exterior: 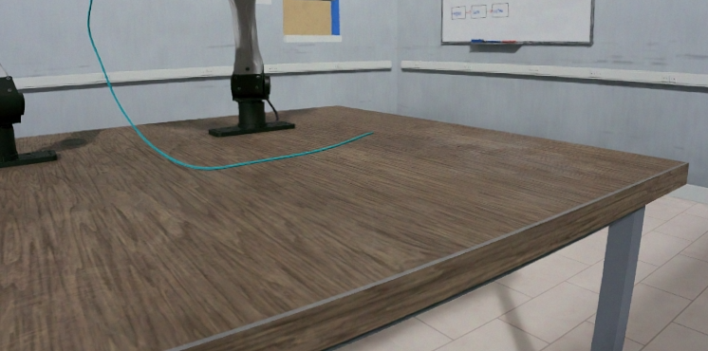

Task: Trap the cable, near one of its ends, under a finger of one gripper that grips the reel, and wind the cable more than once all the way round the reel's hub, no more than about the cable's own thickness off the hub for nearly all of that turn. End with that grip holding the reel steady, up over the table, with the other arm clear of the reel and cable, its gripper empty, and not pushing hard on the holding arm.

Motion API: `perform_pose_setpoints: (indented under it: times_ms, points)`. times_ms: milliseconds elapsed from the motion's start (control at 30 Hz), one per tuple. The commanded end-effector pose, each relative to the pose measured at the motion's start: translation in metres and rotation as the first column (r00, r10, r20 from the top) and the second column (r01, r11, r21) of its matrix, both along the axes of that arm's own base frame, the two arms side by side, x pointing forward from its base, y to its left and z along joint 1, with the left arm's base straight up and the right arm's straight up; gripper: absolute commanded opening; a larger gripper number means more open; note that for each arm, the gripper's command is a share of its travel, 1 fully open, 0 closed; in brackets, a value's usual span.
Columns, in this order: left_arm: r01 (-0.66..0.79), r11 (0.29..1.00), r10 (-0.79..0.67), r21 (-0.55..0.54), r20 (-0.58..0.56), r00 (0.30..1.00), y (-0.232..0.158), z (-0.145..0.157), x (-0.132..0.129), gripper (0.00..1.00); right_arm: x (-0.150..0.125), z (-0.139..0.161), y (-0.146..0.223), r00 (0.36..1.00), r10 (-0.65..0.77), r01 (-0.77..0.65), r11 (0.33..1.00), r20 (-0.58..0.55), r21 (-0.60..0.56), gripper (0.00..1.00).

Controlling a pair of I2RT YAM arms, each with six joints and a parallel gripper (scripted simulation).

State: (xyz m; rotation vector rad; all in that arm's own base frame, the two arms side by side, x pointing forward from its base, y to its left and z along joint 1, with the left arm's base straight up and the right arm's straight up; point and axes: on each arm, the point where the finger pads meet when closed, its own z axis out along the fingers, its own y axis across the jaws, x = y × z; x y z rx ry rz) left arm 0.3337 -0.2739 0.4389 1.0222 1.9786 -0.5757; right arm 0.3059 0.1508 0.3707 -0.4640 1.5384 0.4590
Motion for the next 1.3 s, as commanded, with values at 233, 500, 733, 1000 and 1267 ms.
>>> perform_pose_setpoints:
  times_ms: [233,500,733,1000,1267]
  points:
    - [0.007,0.999,-0.005,-0.041,0.045,0.999,0.0,0.016,0.0009,0.0,-0.0002,0.0026,-0.0033,1.0,-0.02,0.02,1.0,0.012,0.011,0.0]
    - [0.007,0.999,-0.005,-0.041,0.045,0.999,0.0,0.0161,0.0009,0.0,-0.0002,0.0026,-0.0033,1.0,-0.02,0.02,1.0,0.012,0.01,0.33]
    - [0.013,0.998,-0.01,-0.053,0.056,0.998,-0.0048,0.0192,0.0012,0.0,-0.0029,0.0088,0.0001,1.0,-0.001,0.0,1.0,0.027,0.014,0.67]
    - [0.014,0.998,-0.01,-0.056,0.061,0.998,-0.0049,0.0205,0.0013,0.0,-0.0033,0.0091,0.0007,1.0,0.002,-0.003,1.0,0.029,0.014,0.8]
    - [0.014,0.998,-0.01,-0.057,0.062,0.998,-0.0048,0.021,0.0012,0.0,-0.005,0.0078,-0.0013,1.0,-0.001,0.0,1.0,0.022,0.012,0.8]
